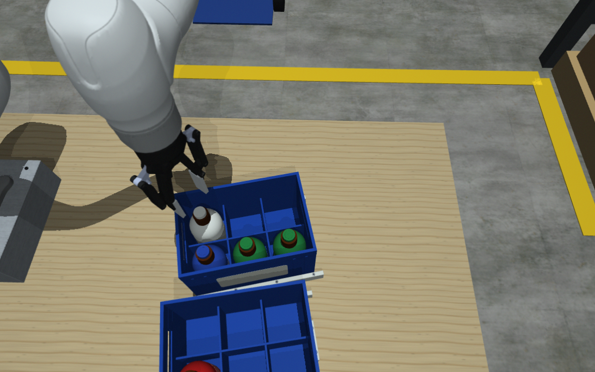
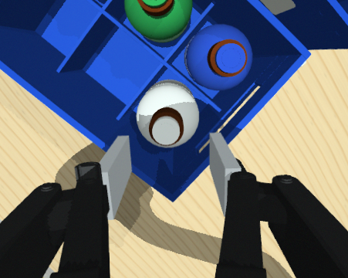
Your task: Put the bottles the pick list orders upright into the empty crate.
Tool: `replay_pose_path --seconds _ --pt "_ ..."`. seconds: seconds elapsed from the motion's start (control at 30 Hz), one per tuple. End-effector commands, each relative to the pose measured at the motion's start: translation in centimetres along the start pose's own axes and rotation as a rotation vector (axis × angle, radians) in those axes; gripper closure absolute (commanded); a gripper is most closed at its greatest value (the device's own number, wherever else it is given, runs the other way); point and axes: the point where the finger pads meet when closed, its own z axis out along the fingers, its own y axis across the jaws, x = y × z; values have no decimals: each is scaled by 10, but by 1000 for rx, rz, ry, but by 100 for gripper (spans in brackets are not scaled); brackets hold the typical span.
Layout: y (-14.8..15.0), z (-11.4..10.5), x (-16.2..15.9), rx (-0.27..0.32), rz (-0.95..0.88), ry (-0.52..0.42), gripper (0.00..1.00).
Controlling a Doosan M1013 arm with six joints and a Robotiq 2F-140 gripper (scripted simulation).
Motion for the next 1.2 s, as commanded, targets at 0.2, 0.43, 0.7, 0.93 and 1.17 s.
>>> replay_pose_path --seconds 0.2,0.43,0.7,0.93,1.17 --pt "-12 -3 -7 0 0 0 62" --pt "-38 -15 -26 0 0 0 62" --pt "-61 -25 -43 0 0 0 62" --pt "-87 -37 -63 0 0 0 62" --pt "-106 -45 -77 0 0 0 62"
